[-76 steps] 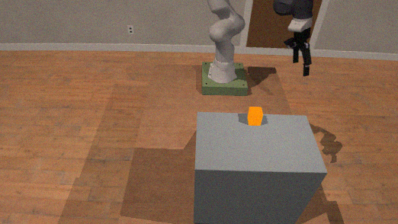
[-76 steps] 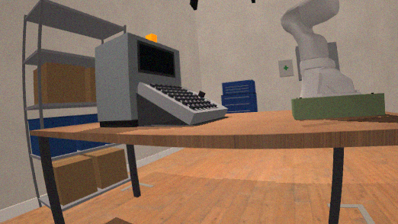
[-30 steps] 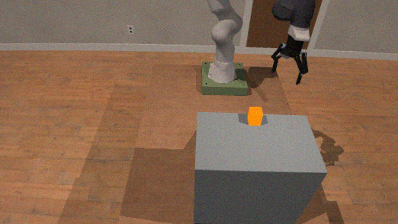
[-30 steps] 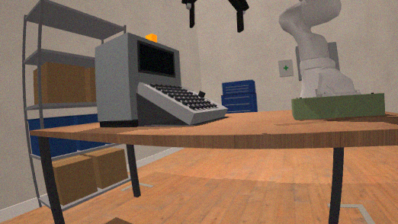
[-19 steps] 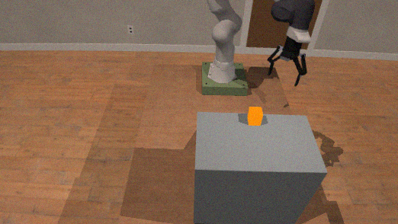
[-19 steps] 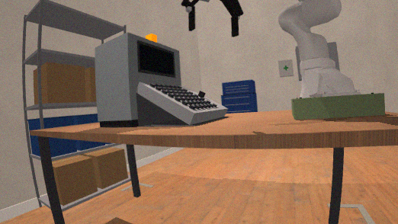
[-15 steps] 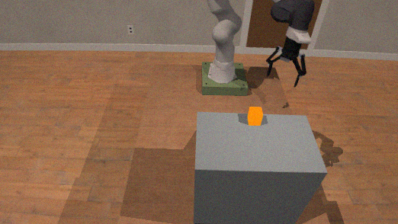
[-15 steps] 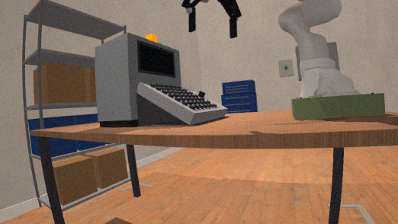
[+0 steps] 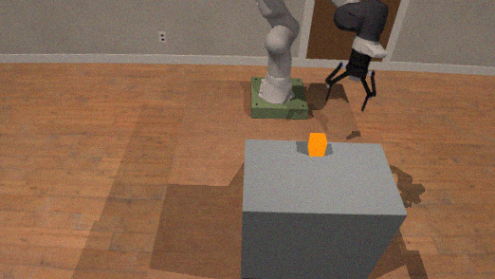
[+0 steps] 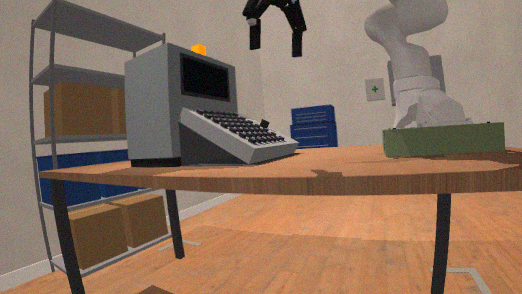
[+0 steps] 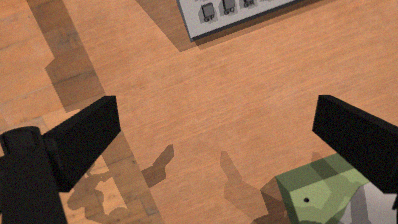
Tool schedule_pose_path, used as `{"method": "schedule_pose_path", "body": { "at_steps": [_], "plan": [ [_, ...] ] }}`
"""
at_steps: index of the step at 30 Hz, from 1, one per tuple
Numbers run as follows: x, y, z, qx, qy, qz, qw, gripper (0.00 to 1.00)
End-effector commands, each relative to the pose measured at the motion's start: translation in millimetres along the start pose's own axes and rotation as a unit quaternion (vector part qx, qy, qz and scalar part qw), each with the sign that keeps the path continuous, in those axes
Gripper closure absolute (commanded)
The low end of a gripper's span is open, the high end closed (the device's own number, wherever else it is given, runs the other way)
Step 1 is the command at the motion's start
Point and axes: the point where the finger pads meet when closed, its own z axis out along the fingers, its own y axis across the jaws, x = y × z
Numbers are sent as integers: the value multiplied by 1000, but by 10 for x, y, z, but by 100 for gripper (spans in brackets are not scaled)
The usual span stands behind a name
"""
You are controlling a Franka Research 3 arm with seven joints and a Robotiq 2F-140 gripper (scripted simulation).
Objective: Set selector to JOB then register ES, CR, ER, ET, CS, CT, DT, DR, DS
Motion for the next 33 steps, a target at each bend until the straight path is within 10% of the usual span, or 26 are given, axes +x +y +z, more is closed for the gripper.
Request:
{"method": "schedule_pose_path", "body": {
  "at_steps": [1, 33],
  "plan": [
    [61, 27, 10, 0, 6, -75, 997, 0],
    [602, 343, 276, -20, 70, -343, 937, 0]
  ]
}}
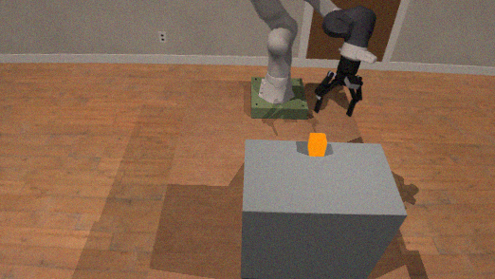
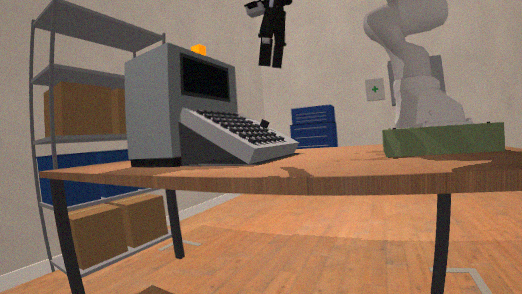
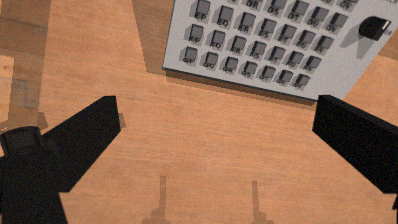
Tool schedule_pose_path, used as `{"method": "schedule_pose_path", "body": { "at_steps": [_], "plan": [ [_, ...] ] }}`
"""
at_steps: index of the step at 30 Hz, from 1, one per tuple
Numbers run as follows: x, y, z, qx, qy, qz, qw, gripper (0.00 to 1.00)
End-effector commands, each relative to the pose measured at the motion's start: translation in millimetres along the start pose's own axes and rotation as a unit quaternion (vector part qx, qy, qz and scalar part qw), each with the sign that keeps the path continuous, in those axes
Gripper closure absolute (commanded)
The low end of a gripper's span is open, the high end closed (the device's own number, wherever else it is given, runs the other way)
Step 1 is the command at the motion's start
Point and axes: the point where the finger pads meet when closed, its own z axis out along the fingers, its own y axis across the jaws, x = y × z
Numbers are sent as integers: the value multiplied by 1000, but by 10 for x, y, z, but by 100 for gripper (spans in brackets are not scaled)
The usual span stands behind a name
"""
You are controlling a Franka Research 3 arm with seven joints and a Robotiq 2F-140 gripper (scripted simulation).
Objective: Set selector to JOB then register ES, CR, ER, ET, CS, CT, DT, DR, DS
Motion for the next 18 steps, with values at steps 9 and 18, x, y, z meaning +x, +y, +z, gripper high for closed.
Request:
{"method": "schedule_pose_path", "body": {
  "at_steps": [9, 18],
  "plan": [
    [126, 172, 100, -2, 27, -146, 989, 0],
    [196, 313, 189, -8, 45, -219, 975, 0]
  ]
}}
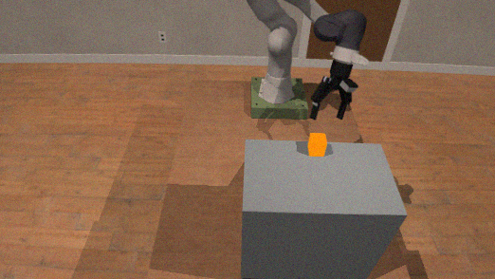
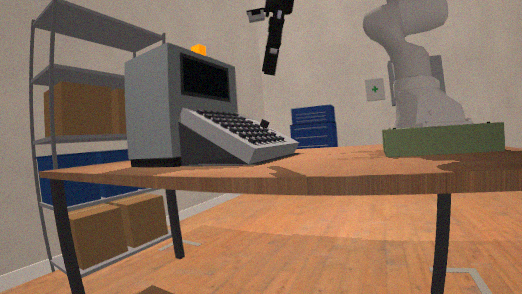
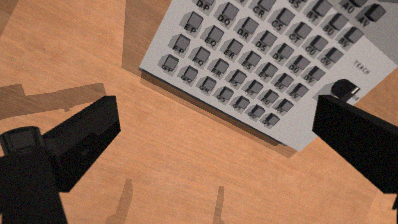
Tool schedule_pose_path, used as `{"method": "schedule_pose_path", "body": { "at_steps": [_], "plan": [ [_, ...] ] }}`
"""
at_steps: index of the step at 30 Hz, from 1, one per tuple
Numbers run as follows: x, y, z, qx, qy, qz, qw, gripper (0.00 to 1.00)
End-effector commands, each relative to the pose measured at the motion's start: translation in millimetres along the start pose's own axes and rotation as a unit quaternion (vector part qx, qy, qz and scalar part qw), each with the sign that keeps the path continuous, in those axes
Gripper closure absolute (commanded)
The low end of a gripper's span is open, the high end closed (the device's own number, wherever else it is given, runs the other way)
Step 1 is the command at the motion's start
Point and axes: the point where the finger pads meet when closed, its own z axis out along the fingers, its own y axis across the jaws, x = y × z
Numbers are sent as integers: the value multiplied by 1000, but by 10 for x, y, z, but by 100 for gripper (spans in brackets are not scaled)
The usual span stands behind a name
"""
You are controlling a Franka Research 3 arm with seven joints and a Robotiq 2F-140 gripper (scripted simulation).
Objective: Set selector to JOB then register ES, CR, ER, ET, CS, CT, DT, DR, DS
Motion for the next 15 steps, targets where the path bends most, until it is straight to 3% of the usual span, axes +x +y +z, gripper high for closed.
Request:
{"method": "schedule_pose_path", "body": {
  "at_steps": [1, 15],
  "plan": [
    [46, 42, 13, 2, 12, -75, 997, 0],
    [77, 280, 163, -7, 39, -189, 981, 0]
  ]
}}
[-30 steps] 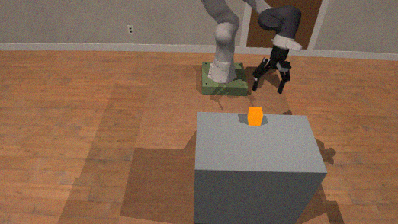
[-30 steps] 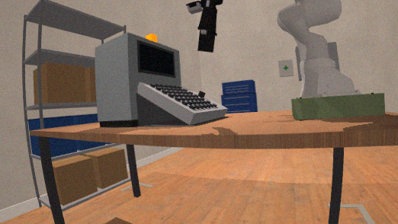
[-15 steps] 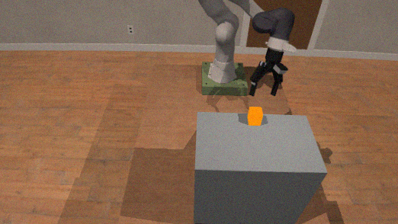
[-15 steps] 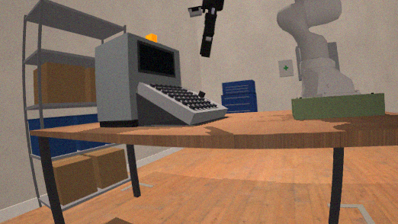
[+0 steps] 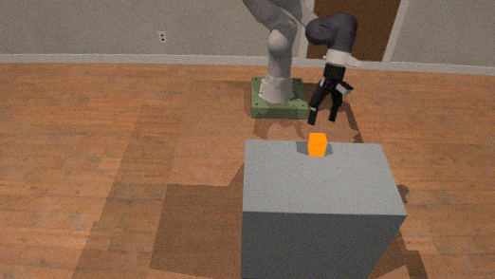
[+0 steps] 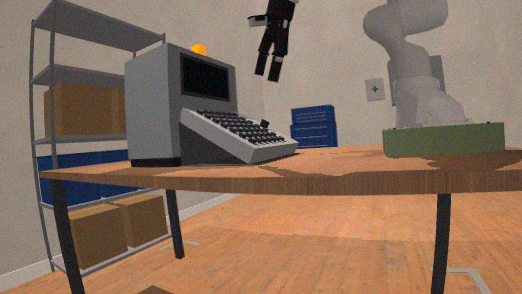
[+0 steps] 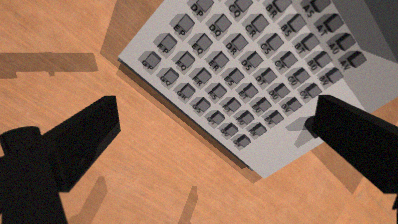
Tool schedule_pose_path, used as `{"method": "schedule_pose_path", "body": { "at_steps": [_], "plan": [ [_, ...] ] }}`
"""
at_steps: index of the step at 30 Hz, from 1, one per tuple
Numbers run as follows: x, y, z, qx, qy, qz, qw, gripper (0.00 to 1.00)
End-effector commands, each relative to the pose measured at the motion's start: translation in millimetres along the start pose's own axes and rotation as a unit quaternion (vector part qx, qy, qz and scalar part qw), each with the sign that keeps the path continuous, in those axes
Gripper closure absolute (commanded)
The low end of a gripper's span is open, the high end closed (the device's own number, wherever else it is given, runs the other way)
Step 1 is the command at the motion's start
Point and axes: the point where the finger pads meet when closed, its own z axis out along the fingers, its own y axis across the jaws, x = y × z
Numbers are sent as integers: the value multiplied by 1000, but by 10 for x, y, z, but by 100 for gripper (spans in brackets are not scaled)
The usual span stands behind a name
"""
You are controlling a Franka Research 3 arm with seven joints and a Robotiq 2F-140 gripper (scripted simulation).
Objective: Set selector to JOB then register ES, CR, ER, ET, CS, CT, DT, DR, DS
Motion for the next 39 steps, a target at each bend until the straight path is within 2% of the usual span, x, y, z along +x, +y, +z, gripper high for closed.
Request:
{"method": "schedule_pose_path", "body": {
  "at_steps": [1, 21, 36, 38, 39],
  "plan": [
    [33, 62, 24, 1, 14, -82, 996, 0],
    [-4, 329, 198, -10, 45, -212, 976, 0],
    [-36, 561, 349, -19, 71, -321, 944, 0],
    [-36, 561, 349, -19, 71, -321, 944, 0],
    [-41, 597, 373, -20, 75, -338, 938, 0]
  ]
}}
